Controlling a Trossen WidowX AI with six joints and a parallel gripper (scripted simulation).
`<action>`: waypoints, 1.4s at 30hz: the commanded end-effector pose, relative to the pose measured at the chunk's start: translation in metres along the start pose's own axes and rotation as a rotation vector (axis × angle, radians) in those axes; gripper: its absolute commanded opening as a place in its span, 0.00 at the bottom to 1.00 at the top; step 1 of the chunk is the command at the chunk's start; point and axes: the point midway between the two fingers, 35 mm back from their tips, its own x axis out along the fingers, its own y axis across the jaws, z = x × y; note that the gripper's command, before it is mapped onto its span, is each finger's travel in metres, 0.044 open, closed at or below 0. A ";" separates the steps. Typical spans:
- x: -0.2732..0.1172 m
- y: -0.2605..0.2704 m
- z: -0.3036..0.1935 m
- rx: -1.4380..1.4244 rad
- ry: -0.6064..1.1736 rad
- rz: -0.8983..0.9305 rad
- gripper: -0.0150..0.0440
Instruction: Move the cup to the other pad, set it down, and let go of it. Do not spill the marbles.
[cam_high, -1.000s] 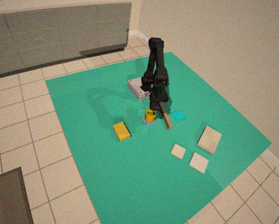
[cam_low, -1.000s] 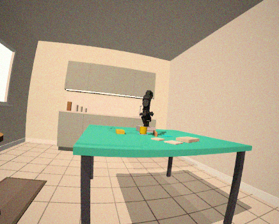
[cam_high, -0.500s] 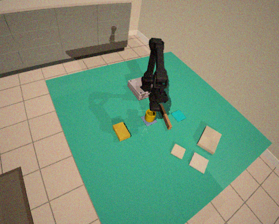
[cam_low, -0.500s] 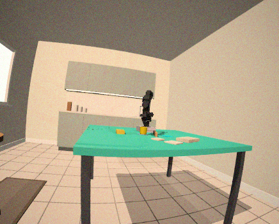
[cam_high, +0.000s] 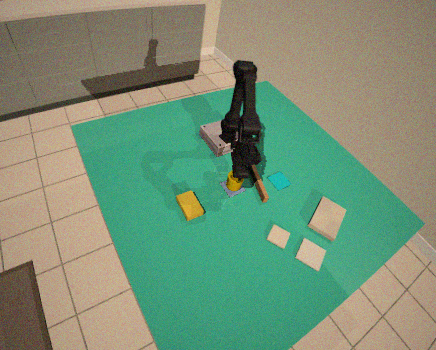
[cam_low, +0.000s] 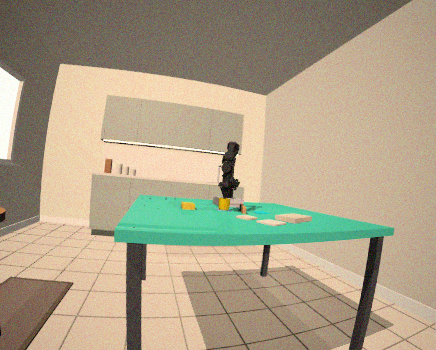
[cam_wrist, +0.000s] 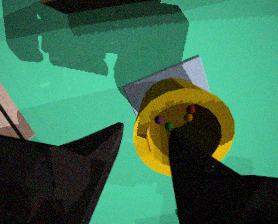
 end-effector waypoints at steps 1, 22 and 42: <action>0.009 0.002 0.001 -0.005 -0.004 0.010 0.54; 0.035 0.004 0.001 -0.005 -0.004 0.010 0.54; 0.033 0.004 0.000 -0.003 0.000 0.006 0.34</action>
